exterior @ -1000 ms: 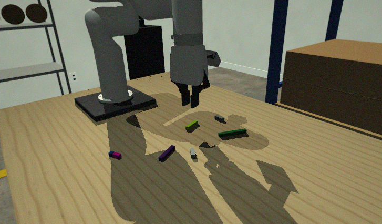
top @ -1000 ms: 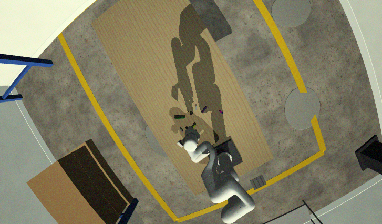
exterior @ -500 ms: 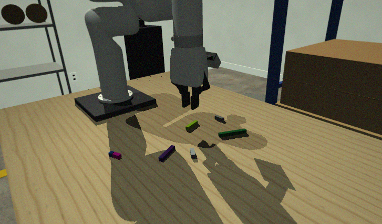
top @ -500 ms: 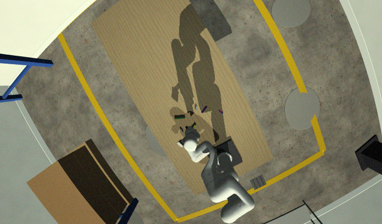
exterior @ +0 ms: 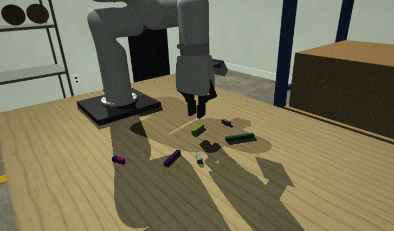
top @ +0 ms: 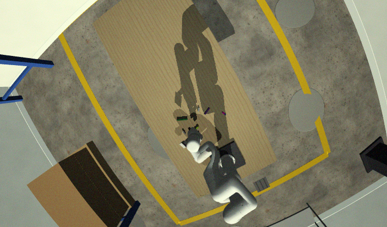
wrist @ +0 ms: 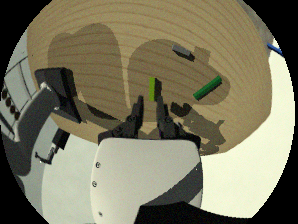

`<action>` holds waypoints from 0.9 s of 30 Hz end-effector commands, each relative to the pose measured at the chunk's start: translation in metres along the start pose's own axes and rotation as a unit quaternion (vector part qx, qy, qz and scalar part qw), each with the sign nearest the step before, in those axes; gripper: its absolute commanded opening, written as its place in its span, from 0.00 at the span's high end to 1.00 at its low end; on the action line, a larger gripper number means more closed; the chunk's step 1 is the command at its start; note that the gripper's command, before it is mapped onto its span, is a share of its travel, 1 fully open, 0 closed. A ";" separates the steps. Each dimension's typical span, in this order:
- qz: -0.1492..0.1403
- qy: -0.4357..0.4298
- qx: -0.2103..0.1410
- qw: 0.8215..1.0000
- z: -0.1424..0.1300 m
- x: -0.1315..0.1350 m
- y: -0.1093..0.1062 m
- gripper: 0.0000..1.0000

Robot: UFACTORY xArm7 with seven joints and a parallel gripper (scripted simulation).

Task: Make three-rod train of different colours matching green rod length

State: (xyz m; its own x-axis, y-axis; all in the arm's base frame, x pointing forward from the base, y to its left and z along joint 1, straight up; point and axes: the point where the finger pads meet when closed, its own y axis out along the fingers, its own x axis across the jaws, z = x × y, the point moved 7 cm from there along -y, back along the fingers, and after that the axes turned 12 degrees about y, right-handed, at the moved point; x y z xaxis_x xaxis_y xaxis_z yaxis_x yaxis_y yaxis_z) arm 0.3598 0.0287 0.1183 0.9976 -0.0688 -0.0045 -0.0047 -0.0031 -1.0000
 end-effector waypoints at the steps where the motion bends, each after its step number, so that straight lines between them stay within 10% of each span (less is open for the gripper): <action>1: -0.002 0.000 0.000 1.000 0.000 0.001 0.006 0.76; 27: -0.002 0.000 0.000 1.000 0.001 0.002 0.030 0.76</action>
State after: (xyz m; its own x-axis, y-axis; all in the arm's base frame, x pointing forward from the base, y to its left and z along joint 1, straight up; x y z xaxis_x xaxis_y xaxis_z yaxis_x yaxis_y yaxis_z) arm 0.3601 0.0290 0.0887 0.9976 -0.0689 -0.0044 -0.0046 -0.0033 -1.0000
